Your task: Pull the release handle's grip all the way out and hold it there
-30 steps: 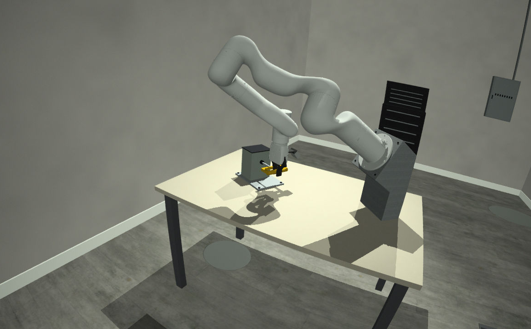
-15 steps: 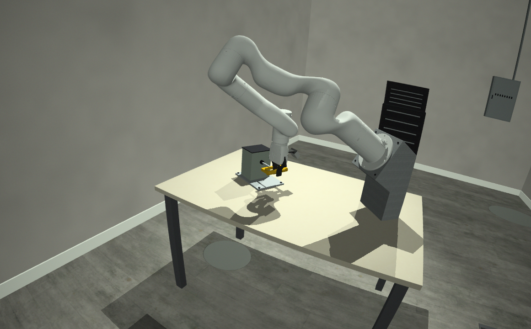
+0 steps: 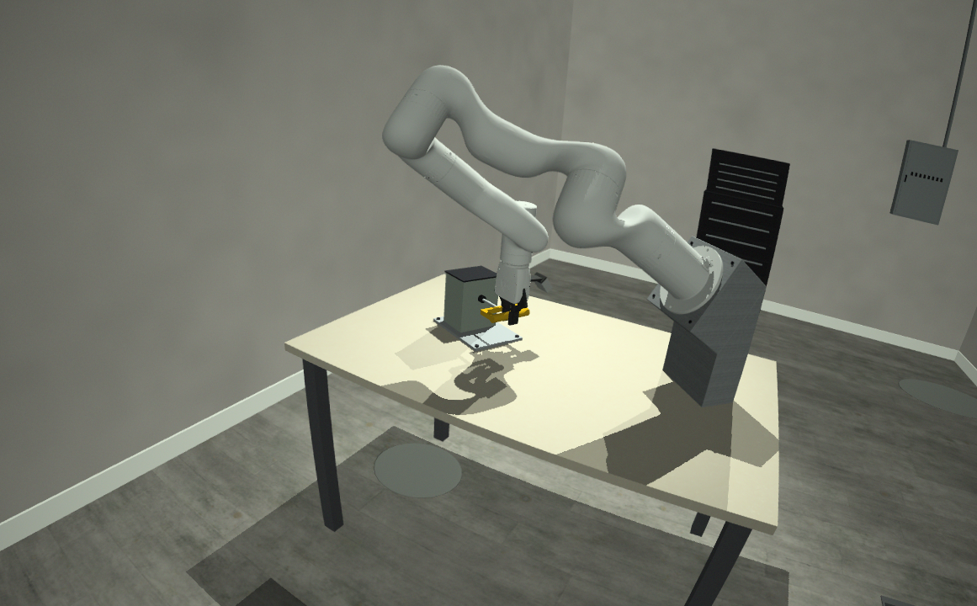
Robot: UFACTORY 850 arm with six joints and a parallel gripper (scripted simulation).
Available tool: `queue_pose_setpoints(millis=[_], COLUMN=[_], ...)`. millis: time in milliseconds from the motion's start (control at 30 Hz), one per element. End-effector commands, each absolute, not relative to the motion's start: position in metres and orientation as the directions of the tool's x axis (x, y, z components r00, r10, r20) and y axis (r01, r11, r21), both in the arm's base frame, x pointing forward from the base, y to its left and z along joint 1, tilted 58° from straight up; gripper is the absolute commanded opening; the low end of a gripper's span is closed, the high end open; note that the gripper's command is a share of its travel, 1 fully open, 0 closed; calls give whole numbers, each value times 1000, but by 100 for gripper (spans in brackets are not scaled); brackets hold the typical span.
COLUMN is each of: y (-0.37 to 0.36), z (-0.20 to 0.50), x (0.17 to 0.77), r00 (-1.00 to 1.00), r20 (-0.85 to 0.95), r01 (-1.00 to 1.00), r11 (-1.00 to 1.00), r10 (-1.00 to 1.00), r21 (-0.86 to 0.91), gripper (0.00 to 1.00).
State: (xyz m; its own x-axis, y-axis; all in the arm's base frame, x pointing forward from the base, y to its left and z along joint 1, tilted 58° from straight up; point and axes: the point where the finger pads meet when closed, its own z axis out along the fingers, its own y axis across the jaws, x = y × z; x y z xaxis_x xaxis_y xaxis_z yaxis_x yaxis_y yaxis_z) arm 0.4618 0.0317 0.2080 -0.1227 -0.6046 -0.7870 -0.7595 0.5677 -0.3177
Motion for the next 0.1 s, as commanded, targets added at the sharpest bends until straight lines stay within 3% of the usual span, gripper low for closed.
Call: queue_pose_setpoints(millis=[0,67], y=[32,32], z=[208,208], x=[461,461], r00=[-123,-123], r20=[-787,-787], r01=[-760,-760], r11=[567,567], r10=[-604,-604], r21=[-316,-316], gripper=[0,0])
